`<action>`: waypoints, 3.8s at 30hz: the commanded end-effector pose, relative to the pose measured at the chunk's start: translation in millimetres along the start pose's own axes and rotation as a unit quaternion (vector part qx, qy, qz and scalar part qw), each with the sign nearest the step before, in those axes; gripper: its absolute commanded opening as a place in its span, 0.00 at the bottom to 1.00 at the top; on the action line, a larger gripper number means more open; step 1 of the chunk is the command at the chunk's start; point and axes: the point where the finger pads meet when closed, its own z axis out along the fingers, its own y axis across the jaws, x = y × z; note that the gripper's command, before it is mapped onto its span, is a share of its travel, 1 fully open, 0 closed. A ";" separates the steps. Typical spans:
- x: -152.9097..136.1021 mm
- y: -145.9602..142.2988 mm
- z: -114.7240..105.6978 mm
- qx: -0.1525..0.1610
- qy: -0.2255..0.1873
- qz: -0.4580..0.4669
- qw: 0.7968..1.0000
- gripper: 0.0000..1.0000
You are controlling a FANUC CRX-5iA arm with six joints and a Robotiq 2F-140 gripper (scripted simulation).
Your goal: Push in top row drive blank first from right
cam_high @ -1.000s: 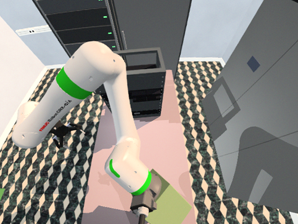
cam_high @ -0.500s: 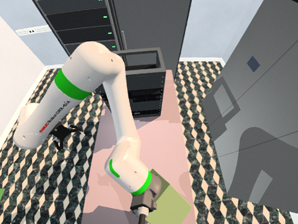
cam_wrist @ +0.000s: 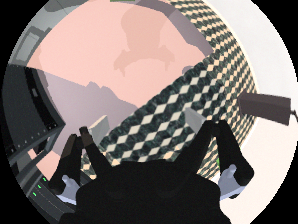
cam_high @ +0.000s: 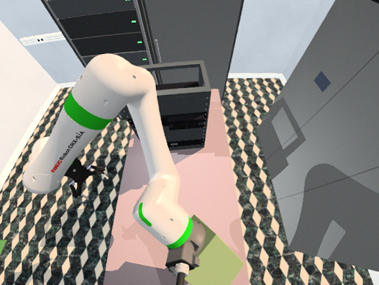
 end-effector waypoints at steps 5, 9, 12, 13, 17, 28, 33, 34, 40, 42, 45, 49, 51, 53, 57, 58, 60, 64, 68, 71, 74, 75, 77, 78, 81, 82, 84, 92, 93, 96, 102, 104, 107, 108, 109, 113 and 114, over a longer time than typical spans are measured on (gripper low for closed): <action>7.9 22.2 27.2 -0.034 0.006 -0.012 0.999 1.00; 13.5 35.7 45.0 -0.056 0.008 -0.017 0.998 1.00; 14.9 39.1 49.7 -0.062 0.009 -0.018 0.998 1.00; 16.3 42.5 54.4 -0.068 0.009 -0.019 0.997 1.00; 21.9 55.7 73.9 -0.093 0.008 -0.021 0.995 1.00; 31.6 80.3 125.0 -0.154 -0.011 -0.013 0.988 1.00; 32.6 83.4 145.6 -0.174 -0.028 -0.003 0.984 1.00; 32.6 83.3 150.6 -0.178 -0.033 0.000 0.983 1.00; 29.9 73.8 180.3 -0.196 -0.070 0.021 0.978 1.00; 28.3 66.7 189.7 -0.197 -0.086 0.030 0.976 1.00; 26.5 57.5 198.8 -0.197 -0.102 0.039 0.974 1.00; 23.9 39.4 211.5 -0.191 -0.129 0.052 0.972 1.00; 22.4 24.6 219.2 -0.184 -0.148 0.061 0.970 1.00; 21.3 7.4 226.1 -0.173 -0.168 0.070 0.968 1.00; 21.2 -33.3 237.1 -0.144 -0.208 0.086 0.964 1.00; 21.7 -44.7 239.1 -0.135 -0.218 0.090 0.962 1.00; 23.3 -66.3 241.9 -0.117 -0.236 0.096 0.960 1.00; 26.0 -90.2 243.5 -0.095 -0.255 0.101 0.957 1.00; 34.4 -138.7 242.6 -0.048 -0.288 0.108 0.950 1.00; 41.8 -170.4 239.1 -0.014 -0.307 0.110 0.945 1.00; 50.8 -201.6 233.3 0.021 -0.324 0.110 0.939 1.00; 54.0 -211.8 230.9 0.033 -0.329 0.109 0.937 1.00; 61.0 -232.0 225.4 0.057 -0.339 0.108 0.933 1.00; 64.7 -241.9 222.3 0.070 -0.343 0.107 0.930 1.00; 70.1 -255.6 217.6 0.088 -0.349 0.105 0.927 1.00; 75.8 -269.2 212.4 0.105 -0.355 0.103 0.923 1.00; 84.8 -289.3 203.6 0.133 -0.362 0.099 0.917 1.00; 122.8 -358.2 161.4 0.240 -0.379 0.077 0.890 1.00; 127.9 -365.9 155.2 0.254 -0.380 0.074 0.886 1.00; 138.3 -380.8 142.1 0.281 -0.382 0.066 0.878 1.00; 169.2 -418.8 99.6 0.361 -0.380 0.039 0.851 1.00; 180.0 -430.1 83.4 0.389 -0.378 0.028 0.840 1.00; 196.1 -444.7 57.9 0.430 -0.372 0.011 0.822 1.00; 201.3 -448.9 49.2 0.444 -0.370 0.005 0.816 1.00; 206.6 -452.9 40.2 0.458 -0.367 -0.002 0.810 1.00; 221.9 -463.0 12.7 0.498 -0.357 -0.022 0.790 1.00; 221.9 -463.0 12.7 0.498 -0.357 -0.022 0.790 1.00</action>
